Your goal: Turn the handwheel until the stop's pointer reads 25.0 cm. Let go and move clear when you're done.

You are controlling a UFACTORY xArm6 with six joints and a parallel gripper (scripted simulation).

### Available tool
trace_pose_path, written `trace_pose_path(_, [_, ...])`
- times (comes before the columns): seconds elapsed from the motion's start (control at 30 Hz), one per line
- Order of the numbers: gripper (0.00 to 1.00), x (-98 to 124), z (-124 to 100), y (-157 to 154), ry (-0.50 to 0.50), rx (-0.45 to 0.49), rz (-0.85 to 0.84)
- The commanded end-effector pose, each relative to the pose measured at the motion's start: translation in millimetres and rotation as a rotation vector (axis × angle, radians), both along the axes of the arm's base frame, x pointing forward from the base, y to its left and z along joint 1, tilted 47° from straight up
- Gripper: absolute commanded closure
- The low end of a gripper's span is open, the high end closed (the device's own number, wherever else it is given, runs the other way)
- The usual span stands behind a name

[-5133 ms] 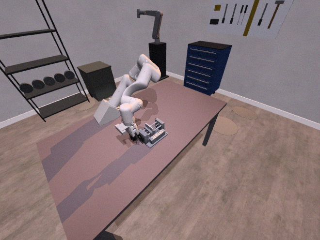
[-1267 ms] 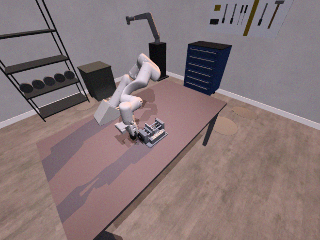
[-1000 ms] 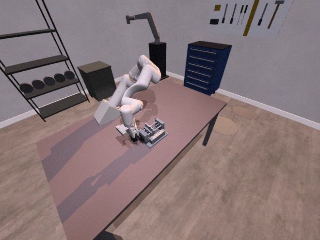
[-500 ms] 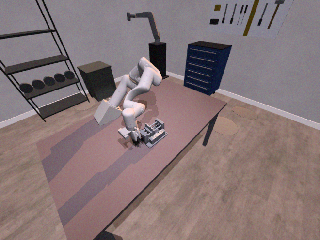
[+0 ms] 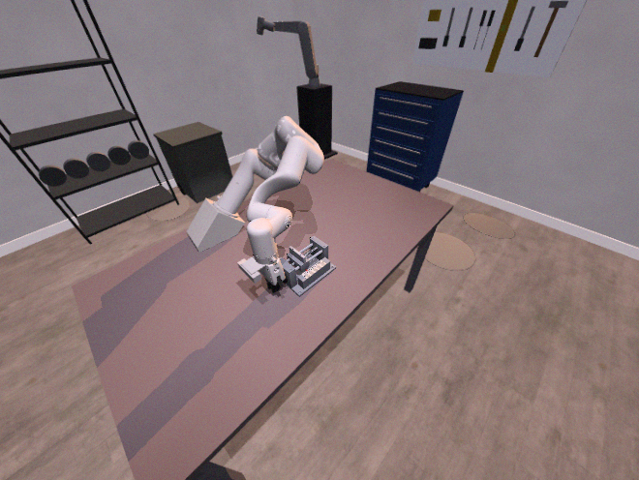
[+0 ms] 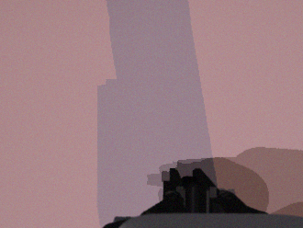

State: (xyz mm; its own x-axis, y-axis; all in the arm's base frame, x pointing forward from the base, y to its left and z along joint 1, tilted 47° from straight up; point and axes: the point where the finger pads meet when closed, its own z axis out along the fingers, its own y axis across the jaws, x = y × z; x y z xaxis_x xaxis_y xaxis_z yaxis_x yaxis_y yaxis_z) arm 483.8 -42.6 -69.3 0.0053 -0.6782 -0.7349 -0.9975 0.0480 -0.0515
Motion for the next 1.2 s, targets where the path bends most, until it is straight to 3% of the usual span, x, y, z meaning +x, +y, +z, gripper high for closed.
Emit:
trace_pose_path(0.0, [0.94, 9.2, 5.3, -6.1, -0.006, -0.003, -0.003])
trace_pose_path(0.4, [0.94, 16.0, 20.5, -22.3, -0.006, -0.003, -0.003])
trace_pose_path(1.17, [0.94, -7.0, 37.2, -40.5, -0.006, -0.003, -0.003])
